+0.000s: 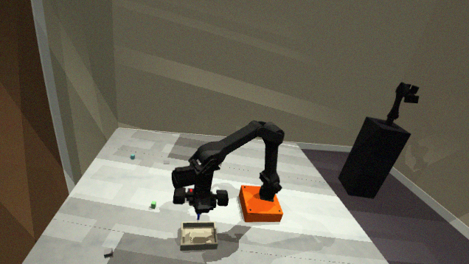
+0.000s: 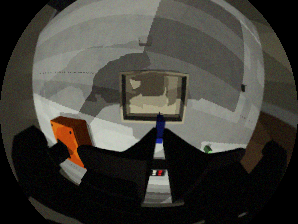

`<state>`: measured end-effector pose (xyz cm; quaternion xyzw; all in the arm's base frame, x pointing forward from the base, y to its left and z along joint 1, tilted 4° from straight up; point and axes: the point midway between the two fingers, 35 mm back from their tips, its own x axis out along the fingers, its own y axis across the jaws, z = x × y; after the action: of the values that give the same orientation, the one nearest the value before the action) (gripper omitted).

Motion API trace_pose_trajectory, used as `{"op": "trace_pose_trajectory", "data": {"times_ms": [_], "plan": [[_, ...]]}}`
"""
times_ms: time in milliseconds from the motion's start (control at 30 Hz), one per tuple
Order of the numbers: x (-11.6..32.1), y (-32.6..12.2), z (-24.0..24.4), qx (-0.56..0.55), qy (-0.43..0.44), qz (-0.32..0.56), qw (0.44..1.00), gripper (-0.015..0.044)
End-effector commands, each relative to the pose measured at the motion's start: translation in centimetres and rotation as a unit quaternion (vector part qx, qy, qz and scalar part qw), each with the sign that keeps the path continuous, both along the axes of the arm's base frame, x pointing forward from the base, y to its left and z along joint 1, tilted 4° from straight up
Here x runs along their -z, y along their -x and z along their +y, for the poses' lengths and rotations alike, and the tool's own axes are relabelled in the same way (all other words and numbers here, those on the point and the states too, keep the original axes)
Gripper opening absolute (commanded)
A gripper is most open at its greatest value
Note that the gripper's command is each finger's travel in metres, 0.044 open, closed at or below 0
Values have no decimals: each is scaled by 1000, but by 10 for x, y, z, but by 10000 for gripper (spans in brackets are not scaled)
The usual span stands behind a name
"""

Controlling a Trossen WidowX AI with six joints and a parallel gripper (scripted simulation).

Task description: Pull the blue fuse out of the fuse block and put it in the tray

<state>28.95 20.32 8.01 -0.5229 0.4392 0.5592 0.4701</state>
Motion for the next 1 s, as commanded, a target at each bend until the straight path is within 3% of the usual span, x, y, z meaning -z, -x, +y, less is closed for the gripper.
{"op": "trace_pose_trajectory", "data": {"times_ms": [0,967], "plan": [[2,12,25,1,1,8,1000,0],[40,13,29,1,1,8,1000,0]]}}
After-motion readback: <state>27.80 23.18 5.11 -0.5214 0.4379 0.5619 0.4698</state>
